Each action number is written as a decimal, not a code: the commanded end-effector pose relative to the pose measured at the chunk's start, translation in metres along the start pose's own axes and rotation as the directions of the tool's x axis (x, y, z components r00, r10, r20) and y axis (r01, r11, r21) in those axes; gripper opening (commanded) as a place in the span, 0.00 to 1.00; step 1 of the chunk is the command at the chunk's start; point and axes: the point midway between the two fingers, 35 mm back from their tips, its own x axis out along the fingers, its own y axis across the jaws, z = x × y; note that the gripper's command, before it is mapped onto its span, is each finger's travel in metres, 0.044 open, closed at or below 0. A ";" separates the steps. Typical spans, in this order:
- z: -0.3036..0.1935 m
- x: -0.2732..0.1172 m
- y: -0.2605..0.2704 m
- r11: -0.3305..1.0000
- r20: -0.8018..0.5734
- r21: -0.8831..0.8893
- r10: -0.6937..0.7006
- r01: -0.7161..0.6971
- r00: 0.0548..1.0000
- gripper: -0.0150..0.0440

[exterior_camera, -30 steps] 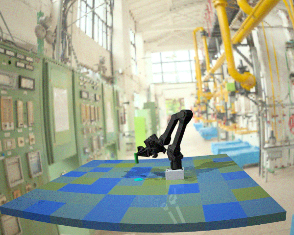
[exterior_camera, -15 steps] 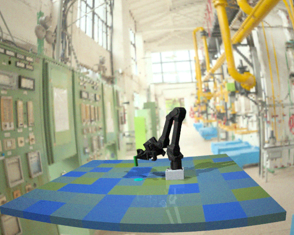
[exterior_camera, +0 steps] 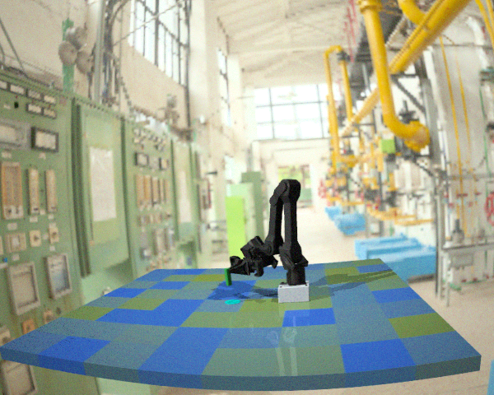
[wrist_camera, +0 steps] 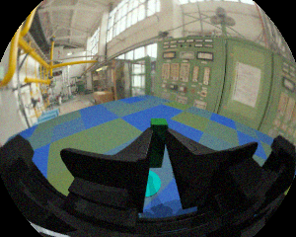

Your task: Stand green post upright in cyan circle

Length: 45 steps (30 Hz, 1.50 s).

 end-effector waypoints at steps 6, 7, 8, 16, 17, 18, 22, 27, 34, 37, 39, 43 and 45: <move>-0.016 0.001 0.004 1.000 0.002 0.007 0.004 -0.004 1.000 0.29; -0.017 0.001 0.004 1.000 0.002 0.007 0.004 -0.004 1.000 0.29; -0.019 0.001 0.005 1.000 0.002 0.007 0.004 -0.004 1.000 0.29; -0.030 0.002 0.008 1.000 0.002 0.008 0.004 -0.004 1.000 0.29; -0.032 0.002 0.008 1.000 0.002 0.008 0.004 -0.004 1.000 0.29; -0.033 0.002 0.009 1.000 0.002 0.008 0.004 -0.004 1.000 0.29; -0.039 0.002 0.011 1.000 0.002 0.008 0.004 -0.004 1.000 0.29; -0.045 0.002 0.014 1.000 0.002 0.009 0.004 -0.004 1.000 0.29; -0.050 0.003 0.015 1.000 0.001 0.008 0.003 -0.003 1.000 0.29; -0.054 0.004 0.015 1.000 0.000 0.008 0.002 -0.003 1.000 0.29; -0.057 0.004 0.015 1.000 0.000 0.007 0.002 -0.002 1.000 0.29; -0.062 0.005 0.015 1.000 -0.001 0.007 0.001 -0.001 1.000 0.29; -0.064 0.005 0.016 1.000 -0.001 0.006 0.001 -0.001 1.000 0.29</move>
